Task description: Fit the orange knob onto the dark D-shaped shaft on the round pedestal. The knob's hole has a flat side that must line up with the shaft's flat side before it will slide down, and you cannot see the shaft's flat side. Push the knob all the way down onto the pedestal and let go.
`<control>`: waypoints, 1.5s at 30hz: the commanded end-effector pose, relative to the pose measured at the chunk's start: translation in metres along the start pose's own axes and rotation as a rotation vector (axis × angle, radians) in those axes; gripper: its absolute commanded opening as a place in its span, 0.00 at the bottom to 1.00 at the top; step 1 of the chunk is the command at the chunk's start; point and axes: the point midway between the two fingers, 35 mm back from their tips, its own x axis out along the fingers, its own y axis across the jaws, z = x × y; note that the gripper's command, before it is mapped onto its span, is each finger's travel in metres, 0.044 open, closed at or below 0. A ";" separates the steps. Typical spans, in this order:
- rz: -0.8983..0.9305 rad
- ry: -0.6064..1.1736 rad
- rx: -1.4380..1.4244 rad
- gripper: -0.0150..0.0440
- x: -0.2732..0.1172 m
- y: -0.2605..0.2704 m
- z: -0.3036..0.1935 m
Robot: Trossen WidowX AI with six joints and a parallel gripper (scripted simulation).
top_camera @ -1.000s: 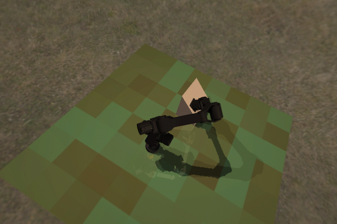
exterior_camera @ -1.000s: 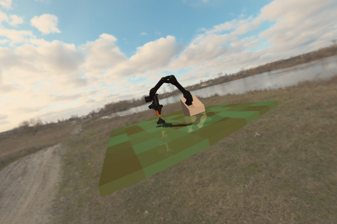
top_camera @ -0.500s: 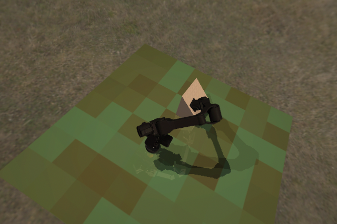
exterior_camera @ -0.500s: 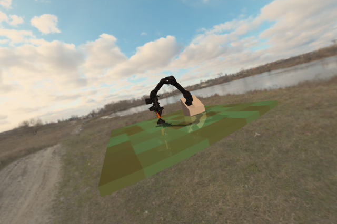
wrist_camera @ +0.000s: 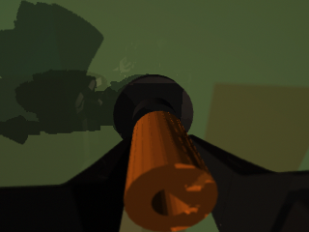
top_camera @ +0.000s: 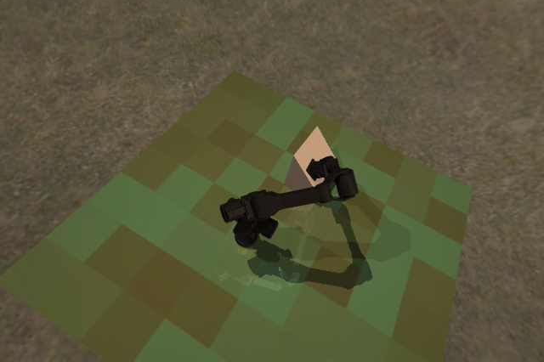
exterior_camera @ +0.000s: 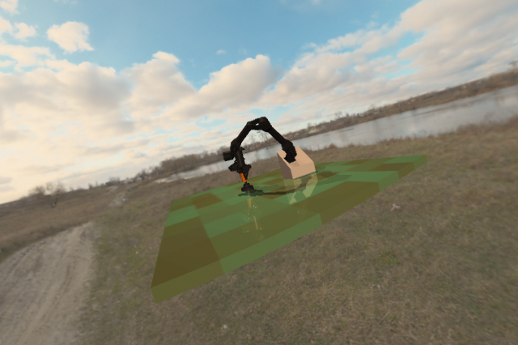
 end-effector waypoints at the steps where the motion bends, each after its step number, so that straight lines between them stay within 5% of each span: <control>1: 0.004 -0.008 0.003 0.25 0.000 0.000 0.001; 45: 0.003 -0.008 -0.206 0.25 -0.004 0.001 -0.001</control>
